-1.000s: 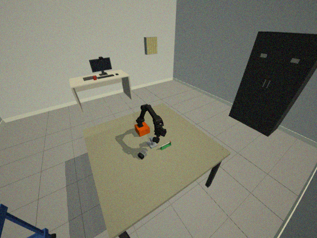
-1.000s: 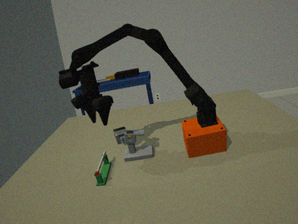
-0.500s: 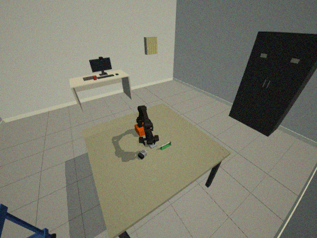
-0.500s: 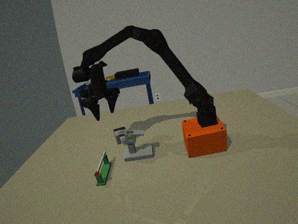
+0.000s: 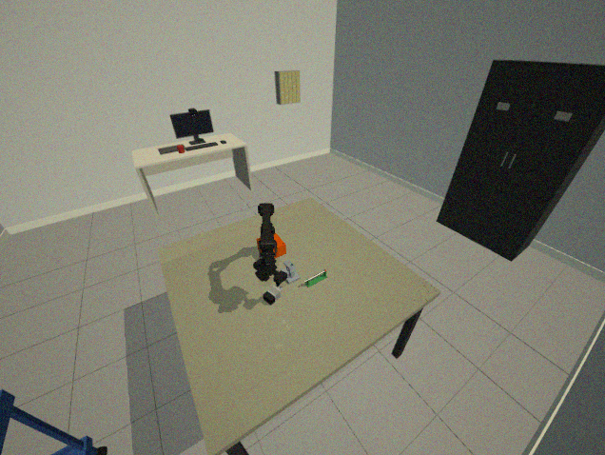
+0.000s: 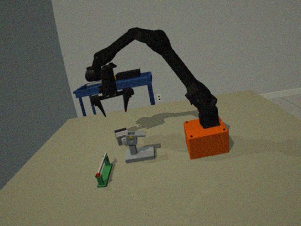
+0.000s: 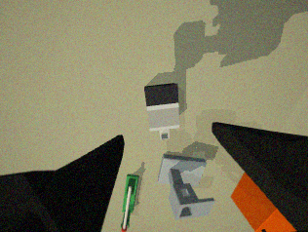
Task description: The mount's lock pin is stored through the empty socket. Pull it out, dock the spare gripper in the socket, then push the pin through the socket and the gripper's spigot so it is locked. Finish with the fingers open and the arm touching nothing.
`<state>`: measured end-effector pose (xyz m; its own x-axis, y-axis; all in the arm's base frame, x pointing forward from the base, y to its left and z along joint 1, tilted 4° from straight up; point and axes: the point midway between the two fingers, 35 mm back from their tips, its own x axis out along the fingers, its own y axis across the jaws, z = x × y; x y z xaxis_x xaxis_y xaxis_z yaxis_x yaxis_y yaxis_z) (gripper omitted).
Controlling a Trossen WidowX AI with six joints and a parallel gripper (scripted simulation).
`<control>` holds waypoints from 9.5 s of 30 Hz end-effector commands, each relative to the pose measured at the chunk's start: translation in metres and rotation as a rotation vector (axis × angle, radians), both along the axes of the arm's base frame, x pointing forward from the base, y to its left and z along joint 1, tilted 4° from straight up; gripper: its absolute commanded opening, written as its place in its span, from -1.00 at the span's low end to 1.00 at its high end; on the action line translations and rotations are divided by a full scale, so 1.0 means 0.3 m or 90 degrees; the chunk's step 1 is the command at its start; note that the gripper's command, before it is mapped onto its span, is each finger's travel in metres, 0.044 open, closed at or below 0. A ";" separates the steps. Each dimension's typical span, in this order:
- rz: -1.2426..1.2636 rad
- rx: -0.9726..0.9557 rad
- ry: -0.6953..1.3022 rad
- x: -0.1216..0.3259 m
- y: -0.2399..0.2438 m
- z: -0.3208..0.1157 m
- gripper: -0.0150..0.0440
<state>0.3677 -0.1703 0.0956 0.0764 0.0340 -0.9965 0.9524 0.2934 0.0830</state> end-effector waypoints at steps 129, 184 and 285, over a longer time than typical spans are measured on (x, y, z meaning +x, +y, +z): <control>-0.682 0.050 0.031 -0.023 0.041 -0.267 -0.49; -1.394 0.101 0.053 -0.046 0.081 -0.320 -0.49; -0.570 0.061 -0.097 -0.077 0.079 -0.072 1.00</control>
